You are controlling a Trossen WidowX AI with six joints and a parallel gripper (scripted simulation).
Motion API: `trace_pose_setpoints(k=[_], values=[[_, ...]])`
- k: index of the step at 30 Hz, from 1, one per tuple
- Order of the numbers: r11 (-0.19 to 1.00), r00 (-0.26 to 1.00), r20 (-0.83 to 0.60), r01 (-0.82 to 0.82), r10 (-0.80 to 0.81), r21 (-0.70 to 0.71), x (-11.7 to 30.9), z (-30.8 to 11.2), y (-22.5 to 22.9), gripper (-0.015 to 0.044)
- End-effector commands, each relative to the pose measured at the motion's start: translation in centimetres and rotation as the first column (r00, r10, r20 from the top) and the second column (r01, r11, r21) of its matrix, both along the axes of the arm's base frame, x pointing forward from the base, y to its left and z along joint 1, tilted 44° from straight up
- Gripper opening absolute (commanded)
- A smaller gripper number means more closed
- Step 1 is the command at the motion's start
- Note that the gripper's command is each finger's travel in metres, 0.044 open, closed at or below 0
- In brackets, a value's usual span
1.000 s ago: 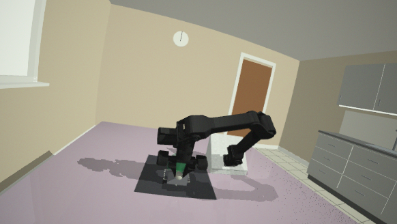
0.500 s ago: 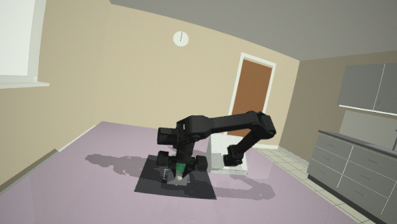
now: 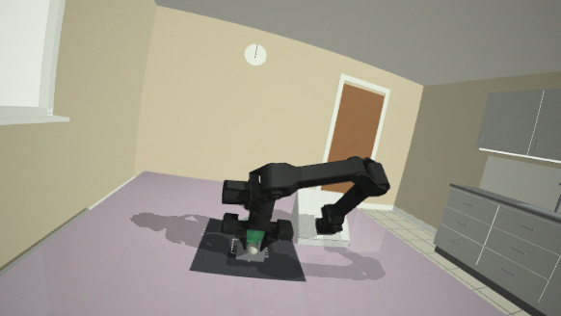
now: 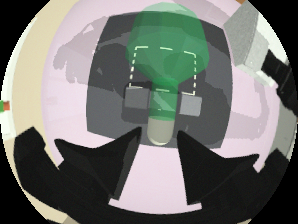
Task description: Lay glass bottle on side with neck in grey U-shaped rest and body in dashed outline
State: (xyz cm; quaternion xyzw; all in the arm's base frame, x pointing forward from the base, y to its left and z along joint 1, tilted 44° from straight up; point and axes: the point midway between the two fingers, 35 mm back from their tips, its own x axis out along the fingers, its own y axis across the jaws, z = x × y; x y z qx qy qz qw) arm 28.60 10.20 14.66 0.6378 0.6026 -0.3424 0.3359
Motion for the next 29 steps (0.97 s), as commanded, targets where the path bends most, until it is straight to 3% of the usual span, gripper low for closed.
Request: trace_pose_setpoints(k=[1,8,16,29], values=[[1.0,1.0,-0.001,0.0,0.0,-0.003,0.0,0.0,0.0,0.0275],[1.0,1.0,-0.002,-0.001,0.001,0.002,0.0,0.1,-0.1,0.044],[0.981,1.0,-0.015,0.018,-0.015,0.192,-0.2,3.6,-4.6,0.044],[0.98,1.0,-0.014,0.02,-0.017,0.198,-0.3,5.0,-6.3,0.044]])
